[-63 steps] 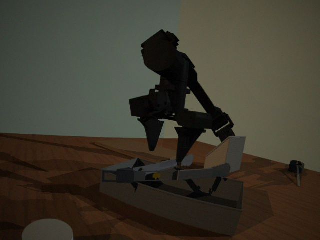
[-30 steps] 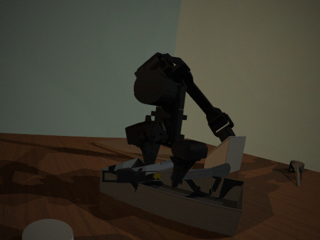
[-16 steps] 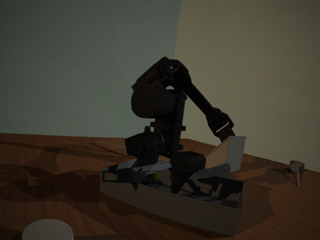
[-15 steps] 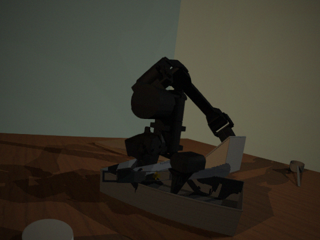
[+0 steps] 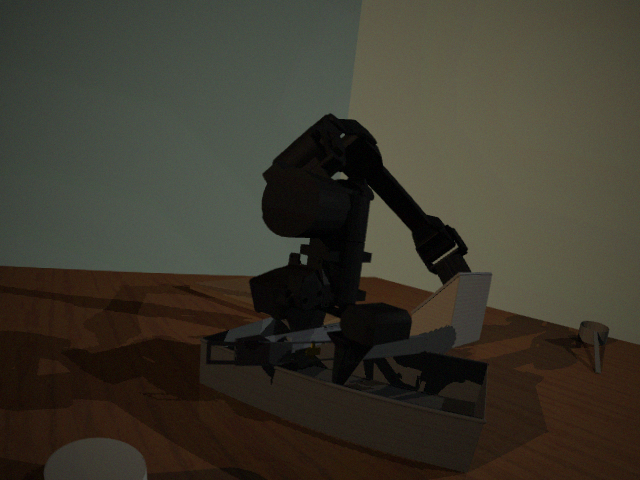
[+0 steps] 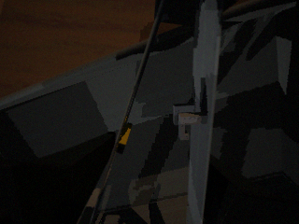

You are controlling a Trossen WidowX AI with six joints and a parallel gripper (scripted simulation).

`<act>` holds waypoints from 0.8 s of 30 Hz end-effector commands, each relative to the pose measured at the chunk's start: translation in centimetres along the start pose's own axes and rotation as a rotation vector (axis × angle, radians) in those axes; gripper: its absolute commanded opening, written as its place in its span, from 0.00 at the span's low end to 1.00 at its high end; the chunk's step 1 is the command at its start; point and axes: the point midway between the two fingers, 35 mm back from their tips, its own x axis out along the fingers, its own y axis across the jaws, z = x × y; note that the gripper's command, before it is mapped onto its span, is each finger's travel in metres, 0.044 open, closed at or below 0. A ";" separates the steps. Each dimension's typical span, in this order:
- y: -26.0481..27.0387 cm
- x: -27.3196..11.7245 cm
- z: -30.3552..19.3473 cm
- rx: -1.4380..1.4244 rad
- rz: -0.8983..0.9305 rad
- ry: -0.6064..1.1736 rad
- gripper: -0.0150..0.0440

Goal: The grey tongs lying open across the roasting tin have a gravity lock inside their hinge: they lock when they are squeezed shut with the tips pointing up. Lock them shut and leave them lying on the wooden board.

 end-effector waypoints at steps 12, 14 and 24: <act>0.0 -0.1 0.0 0.000 0.000 -0.001 0.58; 0.0 -0.1 0.0 0.000 0.000 -0.001 0.56; 0.0 -0.1 0.0 0.000 0.000 -0.001 0.45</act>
